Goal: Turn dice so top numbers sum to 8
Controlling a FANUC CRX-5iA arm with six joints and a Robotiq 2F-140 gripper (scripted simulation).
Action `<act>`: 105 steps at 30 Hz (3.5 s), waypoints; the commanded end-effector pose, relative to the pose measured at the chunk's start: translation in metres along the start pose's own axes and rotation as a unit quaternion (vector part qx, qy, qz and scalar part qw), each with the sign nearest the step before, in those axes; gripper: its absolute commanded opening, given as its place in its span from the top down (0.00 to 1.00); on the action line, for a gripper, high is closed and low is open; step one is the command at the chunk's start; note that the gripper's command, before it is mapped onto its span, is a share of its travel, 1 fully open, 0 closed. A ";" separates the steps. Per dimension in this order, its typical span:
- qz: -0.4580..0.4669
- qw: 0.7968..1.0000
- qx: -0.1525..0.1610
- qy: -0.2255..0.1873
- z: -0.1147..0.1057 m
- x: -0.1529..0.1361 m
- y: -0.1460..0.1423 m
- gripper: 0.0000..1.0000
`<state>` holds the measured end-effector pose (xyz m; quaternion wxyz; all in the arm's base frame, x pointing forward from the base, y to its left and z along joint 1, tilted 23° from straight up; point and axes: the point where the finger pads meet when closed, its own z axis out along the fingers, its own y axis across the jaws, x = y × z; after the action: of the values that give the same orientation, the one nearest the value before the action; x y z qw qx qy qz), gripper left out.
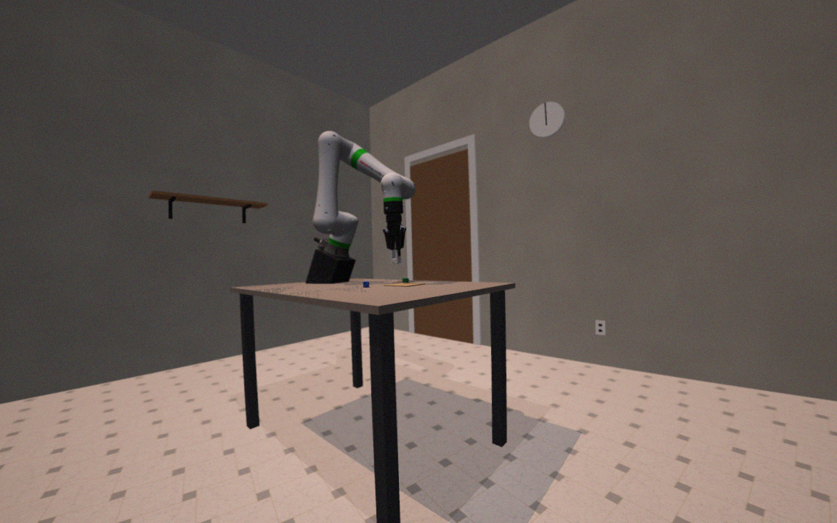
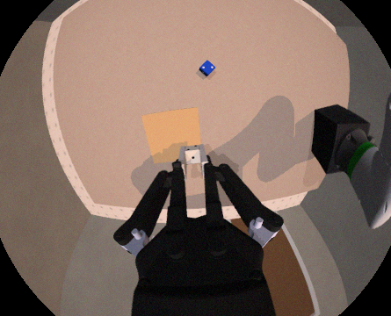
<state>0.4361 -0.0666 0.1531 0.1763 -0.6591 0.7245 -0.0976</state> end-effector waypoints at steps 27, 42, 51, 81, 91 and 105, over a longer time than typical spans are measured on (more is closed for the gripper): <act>0.011 1.000 0.004 0.022 0.051 -0.003 0.001 0.87; 0.011 1.000 0.004 0.022 0.093 -0.002 0.001 0.87; 0.011 1.000 0.004 0.022 0.095 -0.002 0.001 0.87; 0.011 1.000 0.004 0.022 0.095 -0.002 0.001 0.87; 0.011 1.000 0.004 0.022 0.096 -0.002 0.001 0.87; 0.011 1.000 0.004 0.022 0.099 -0.001 0.001 0.87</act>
<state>0.4736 -0.0561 0.0623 0.1639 -0.6486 0.7347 -0.1124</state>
